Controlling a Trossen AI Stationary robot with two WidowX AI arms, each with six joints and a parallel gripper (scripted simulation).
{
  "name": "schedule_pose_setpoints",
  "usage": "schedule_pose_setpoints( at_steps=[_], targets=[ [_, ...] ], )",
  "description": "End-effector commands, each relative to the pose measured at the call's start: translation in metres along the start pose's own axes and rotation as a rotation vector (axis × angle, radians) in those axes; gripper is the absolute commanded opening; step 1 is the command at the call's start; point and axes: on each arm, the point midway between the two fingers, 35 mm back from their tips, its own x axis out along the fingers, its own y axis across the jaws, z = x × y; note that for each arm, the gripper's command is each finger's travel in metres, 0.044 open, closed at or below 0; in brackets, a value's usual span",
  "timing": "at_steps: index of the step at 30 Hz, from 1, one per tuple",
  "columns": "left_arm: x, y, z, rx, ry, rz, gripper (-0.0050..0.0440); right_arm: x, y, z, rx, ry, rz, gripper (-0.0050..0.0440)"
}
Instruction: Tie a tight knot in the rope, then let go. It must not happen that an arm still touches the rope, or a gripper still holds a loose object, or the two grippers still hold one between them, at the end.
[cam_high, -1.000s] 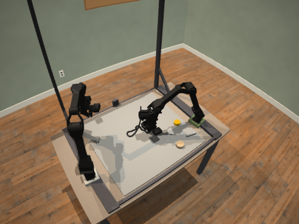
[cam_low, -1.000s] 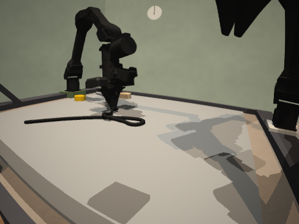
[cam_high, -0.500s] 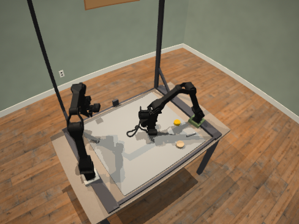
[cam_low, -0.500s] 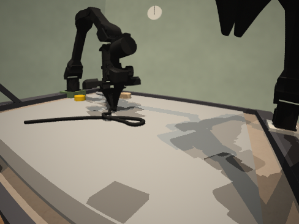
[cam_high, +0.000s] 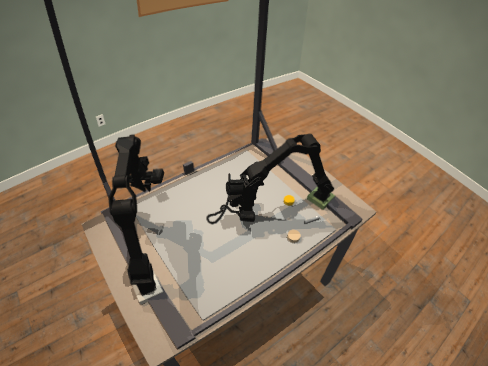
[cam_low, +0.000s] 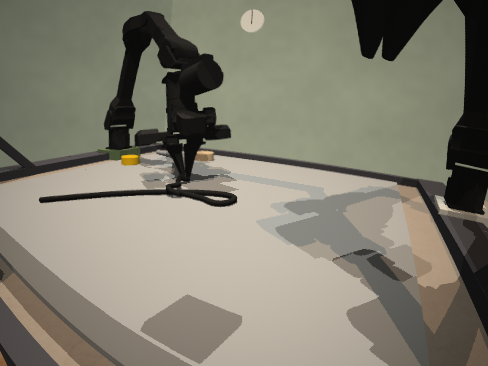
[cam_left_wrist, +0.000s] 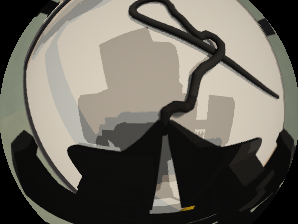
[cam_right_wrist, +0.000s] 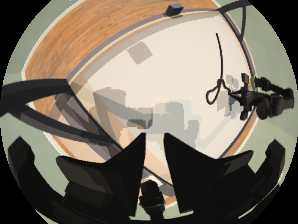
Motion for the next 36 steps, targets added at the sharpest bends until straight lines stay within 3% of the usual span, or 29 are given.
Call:
schedule_pose_setpoints(
  at_steps=[1,36],
  targets=[
    [-0.007,0.002,0.007,0.005,-0.021,0.008,0.0020,-0.008,-0.002,-0.001,0.007,-0.024,0.004,0.0085],
    [-0.003,-0.002,0.038,0.037,-0.024,0.004,0.0020,-0.008,-0.002,-0.001,0.007,-0.024,0.004,0.0085]
  ],
)
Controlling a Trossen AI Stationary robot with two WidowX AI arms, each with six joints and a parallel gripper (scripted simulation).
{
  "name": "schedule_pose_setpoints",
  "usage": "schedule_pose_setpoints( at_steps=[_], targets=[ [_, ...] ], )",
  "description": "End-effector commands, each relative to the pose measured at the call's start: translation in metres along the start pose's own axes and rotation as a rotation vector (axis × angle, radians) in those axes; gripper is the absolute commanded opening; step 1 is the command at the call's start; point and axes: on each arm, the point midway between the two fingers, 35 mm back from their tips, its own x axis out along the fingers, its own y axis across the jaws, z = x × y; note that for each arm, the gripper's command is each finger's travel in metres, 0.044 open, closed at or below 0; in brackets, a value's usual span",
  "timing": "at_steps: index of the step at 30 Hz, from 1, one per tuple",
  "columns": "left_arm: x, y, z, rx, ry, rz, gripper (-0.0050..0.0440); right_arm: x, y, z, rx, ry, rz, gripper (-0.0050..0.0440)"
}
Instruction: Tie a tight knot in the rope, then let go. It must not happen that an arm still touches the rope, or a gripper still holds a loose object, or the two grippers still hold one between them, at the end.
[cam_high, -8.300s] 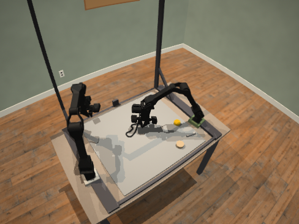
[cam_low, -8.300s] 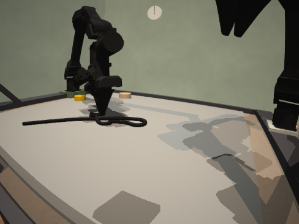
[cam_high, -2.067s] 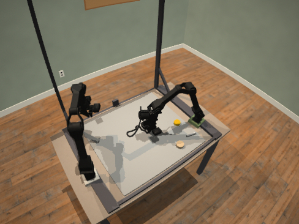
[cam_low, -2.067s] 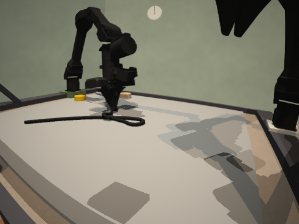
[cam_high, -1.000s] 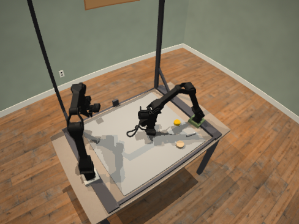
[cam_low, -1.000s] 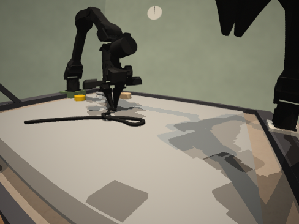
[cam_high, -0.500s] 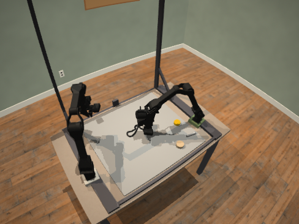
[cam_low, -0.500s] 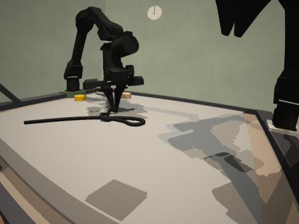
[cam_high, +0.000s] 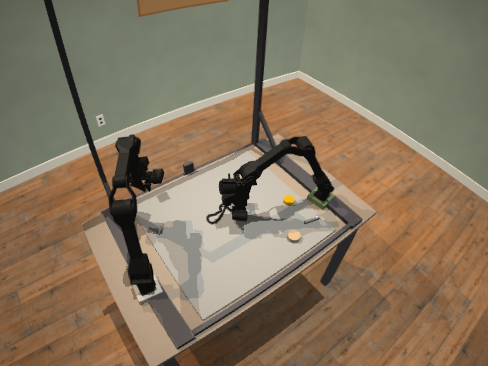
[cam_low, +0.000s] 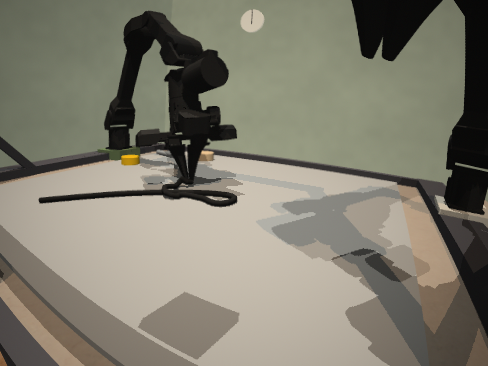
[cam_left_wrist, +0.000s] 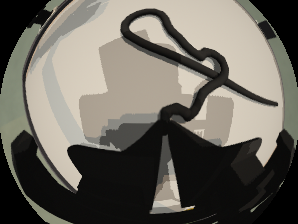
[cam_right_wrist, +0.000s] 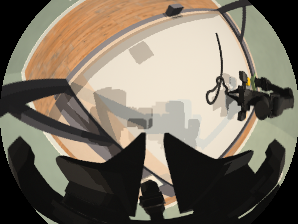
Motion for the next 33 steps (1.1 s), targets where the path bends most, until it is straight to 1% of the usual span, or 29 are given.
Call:
schedule_pose_setpoints(
  at_steps=[1,7,26,33],
  targets=[
    [-0.006,0.001,0.011,0.000,-0.021,0.007,0.0020,-0.008,-0.002,-0.001,0.007,-0.024,0.004,0.0085],
    [-0.005,0.001,0.018,0.000,-0.021,0.006,0.0020,-0.008,-0.002,-0.001,0.007,-0.024,0.004,0.0085],
    [-0.004,0.000,0.029,0.000,-0.022,0.005,0.0020,-0.008,-0.002,-0.001,0.007,-0.024,0.004,0.0085],
    [-0.003,-0.001,0.038,0.000,-0.023,0.004,0.0020,-0.008,-0.002,-0.001,0.007,-0.024,0.004,0.0085]
  ],
)
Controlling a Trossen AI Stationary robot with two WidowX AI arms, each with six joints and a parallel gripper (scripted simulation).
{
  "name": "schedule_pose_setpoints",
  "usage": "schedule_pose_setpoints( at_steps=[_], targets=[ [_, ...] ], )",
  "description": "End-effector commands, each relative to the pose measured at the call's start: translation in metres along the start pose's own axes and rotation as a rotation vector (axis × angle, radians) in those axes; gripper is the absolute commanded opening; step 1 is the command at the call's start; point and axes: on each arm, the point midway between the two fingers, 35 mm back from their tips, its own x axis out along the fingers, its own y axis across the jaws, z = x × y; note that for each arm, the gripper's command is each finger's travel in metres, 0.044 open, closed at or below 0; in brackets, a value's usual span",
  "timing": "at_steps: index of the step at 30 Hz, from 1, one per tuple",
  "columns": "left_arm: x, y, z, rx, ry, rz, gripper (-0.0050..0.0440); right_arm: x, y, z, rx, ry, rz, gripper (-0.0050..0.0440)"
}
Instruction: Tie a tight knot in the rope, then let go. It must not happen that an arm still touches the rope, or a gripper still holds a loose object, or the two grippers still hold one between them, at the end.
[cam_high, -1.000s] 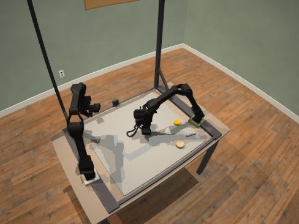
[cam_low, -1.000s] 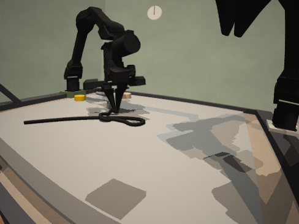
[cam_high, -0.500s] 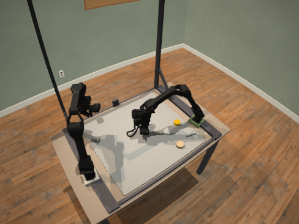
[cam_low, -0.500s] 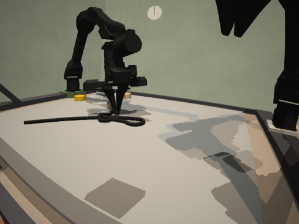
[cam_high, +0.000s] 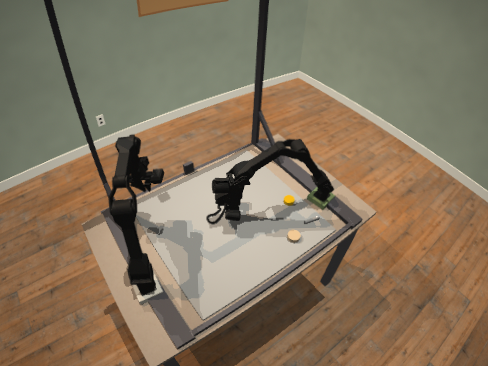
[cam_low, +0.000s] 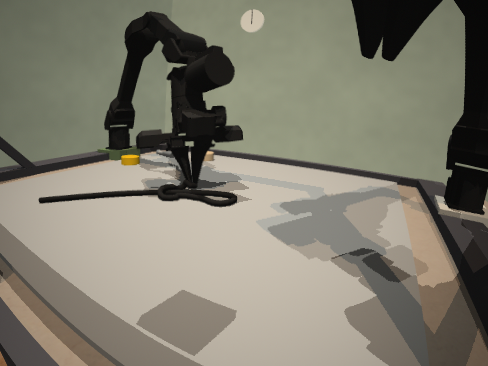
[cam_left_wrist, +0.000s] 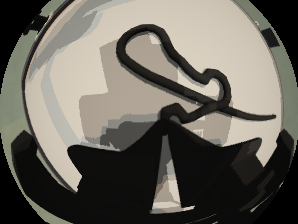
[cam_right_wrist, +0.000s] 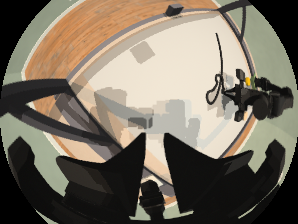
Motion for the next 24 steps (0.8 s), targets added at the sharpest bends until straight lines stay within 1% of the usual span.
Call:
schedule_pose_setpoints(
  at_steps=[1,8,21,24],
  targets=[
    [-0.0067,0.0010,0.0109,-0.002,-0.022,0.007,0.0020,-0.0078,-0.0015,-0.0009,0.007,-0.024,0.004,0.0085],
    [-0.0057,0.0004,0.0176,-0.002,-0.022,0.006,0.0020,-0.0078,-0.0015,-0.0009,0.007,-0.024,0.004,0.0085],
    [-0.0056,0.0003,0.0180,-0.002,-0.022,0.006,0.0020,-0.0078,-0.0015,-0.0009,0.007,-0.024,0.004,0.0085],
    [-0.0056,0.0003,0.0180,-0.002,-0.022,0.006,0.0085,-0.0078,-0.0015,-0.0009,0.007,-0.024,0.004,0.0085]
  ],
)
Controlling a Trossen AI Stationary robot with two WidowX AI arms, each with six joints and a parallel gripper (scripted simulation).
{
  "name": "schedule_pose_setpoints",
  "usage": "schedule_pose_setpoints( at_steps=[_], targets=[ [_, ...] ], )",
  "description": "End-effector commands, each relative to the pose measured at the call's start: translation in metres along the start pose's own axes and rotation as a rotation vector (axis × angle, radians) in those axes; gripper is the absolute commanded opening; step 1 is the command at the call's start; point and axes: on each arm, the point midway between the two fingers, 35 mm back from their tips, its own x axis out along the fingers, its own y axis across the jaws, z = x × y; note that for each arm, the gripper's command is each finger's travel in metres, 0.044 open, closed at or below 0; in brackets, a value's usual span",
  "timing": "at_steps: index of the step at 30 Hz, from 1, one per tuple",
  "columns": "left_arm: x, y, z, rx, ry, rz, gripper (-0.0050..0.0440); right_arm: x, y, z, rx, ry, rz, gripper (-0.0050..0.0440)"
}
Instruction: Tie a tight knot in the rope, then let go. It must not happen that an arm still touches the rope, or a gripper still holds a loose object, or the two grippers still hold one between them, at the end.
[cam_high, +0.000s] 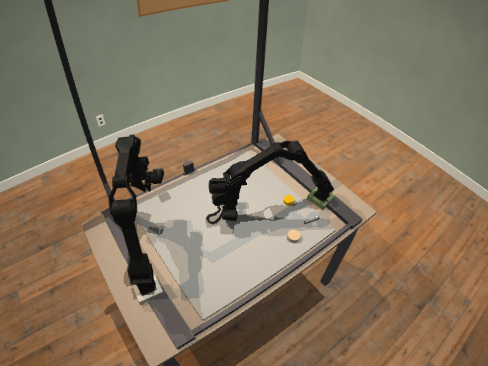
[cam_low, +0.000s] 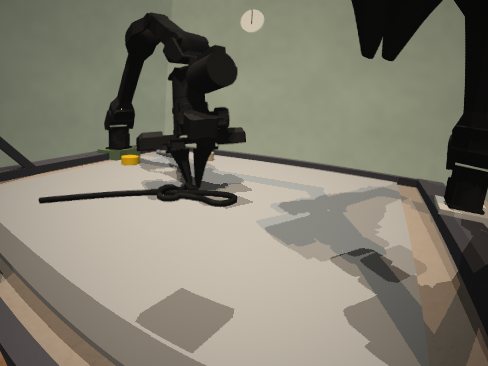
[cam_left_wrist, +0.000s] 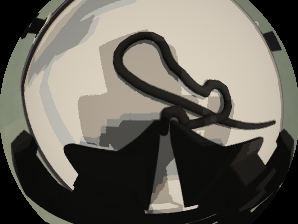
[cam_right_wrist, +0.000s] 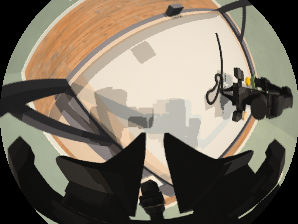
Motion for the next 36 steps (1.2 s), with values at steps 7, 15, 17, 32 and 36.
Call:
schedule_pose_setpoints(
  at_steps=[7,15,17,32,36],
  targets=[
    [-0.011,0.001,0.006,-0.002,-0.025,0.008,0.0085,-0.008,-0.002,-0.001,0.007,-0.024,0.004,0.0085],
    [-0.035,0.002,0.009,-0.002,-0.025,0.008,0.0085,-0.008,-0.002,-0.001,0.007,-0.024,0.004,0.0085],
    [-0.041,0.003,0.010,-0.002,-0.025,0.008,0.0085,-0.008,-0.002,-0.001,0.007,-0.024,0.004,0.0085],
    [-0.082,0.004,0.016,-0.002,-0.025,0.008,0.0085,-0.008,-0.002,-0.001,0.007,-0.024,0.004,0.0085],
    [-0.089,0.004,0.017,-0.002,-0.025,0.008,0.0085,-0.008,-0.002,-0.001,0.007,-0.024,0.004,0.0085]
  ],
)
